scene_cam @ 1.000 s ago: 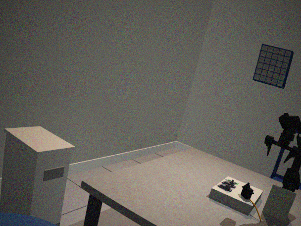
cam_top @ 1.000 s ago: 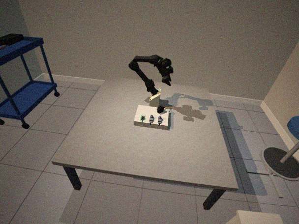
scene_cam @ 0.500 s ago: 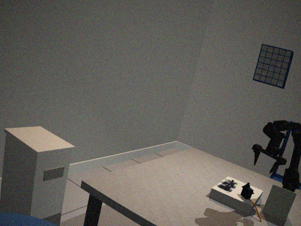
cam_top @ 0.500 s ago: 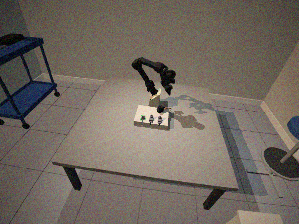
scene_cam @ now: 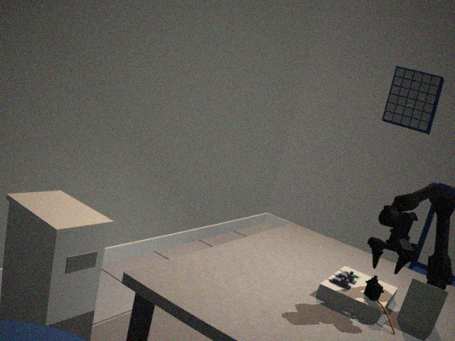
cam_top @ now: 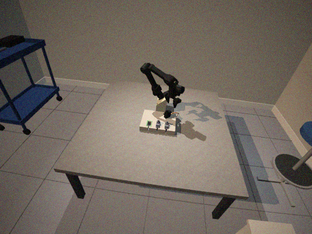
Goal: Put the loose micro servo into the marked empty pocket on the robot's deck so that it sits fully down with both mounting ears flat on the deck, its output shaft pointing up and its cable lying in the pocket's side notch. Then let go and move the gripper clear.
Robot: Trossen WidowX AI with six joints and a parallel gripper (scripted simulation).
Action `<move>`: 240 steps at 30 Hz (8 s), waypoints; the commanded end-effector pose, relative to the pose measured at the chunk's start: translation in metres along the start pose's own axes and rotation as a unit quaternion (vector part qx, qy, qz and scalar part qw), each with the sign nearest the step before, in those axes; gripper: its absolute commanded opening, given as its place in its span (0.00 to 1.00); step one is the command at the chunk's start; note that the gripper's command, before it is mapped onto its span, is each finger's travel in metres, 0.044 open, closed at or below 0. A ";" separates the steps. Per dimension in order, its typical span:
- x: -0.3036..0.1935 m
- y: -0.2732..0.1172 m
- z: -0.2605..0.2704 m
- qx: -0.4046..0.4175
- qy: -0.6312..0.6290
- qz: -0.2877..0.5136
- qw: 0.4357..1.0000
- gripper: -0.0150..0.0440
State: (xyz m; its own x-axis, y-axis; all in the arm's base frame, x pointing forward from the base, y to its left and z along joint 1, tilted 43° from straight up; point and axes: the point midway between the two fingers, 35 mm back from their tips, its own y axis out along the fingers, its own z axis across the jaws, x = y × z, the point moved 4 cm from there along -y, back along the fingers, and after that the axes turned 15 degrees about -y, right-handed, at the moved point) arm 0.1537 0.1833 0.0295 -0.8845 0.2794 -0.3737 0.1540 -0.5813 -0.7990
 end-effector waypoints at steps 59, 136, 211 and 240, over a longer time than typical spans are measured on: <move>-0.012 0.044 0.010 0.049 -0.076 0.015 0.996 0.25; -0.135 0.026 0.109 0.048 0.120 0.028 0.991 0.25; -0.166 0.026 0.088 0.001 0.905 0.056 0.421 0.25; -0.226 0.035 0.048 -0.001 0.906 0.055 0.420 0.25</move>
State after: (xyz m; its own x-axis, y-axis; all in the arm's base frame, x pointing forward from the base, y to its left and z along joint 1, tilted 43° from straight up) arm 0.3361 0.0652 0.1105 0.9156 0.3717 -0.1531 0.1476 -0.6649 -0.7322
